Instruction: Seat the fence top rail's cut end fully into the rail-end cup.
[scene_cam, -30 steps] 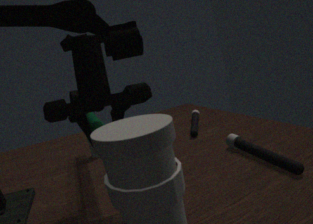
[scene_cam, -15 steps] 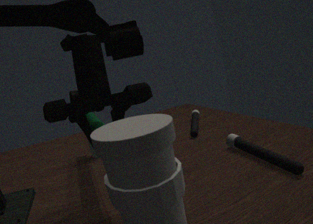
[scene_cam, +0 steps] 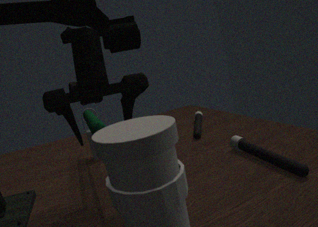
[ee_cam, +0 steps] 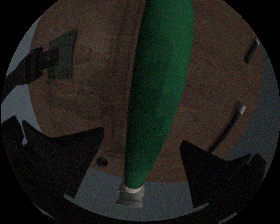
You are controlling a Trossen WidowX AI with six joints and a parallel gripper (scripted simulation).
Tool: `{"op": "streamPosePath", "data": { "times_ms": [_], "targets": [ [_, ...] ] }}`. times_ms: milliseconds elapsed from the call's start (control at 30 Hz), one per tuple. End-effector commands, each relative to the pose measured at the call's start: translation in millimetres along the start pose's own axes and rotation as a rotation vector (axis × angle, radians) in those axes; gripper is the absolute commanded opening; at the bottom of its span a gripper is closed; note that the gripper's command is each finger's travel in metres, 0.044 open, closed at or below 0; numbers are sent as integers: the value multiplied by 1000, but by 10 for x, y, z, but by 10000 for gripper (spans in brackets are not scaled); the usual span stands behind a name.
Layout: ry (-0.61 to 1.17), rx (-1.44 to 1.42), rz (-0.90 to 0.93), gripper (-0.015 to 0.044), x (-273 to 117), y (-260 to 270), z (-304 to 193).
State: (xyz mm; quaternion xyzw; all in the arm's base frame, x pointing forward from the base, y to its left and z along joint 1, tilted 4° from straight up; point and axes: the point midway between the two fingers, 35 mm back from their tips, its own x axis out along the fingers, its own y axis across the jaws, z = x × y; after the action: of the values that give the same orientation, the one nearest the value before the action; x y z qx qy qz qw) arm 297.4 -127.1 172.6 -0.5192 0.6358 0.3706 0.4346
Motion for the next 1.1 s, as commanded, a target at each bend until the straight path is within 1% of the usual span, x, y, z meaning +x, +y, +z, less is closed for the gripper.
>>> {"op": "streamPosePath", "data": {
  "times_ms": [0, 100, 200, 400, 1067],
  "targets": [
    [-2, 1, -2, 440, -188, 9, 115],
    [-2, 1, -2, 440, -254, 20, 154],
    [0, -8, -10, 440, -229, 9, 130],
    [4, -39, -73, 440, -609, 43, 137],
    [4, -39, -73, 440, -609, 43, 137]
  ]
}}
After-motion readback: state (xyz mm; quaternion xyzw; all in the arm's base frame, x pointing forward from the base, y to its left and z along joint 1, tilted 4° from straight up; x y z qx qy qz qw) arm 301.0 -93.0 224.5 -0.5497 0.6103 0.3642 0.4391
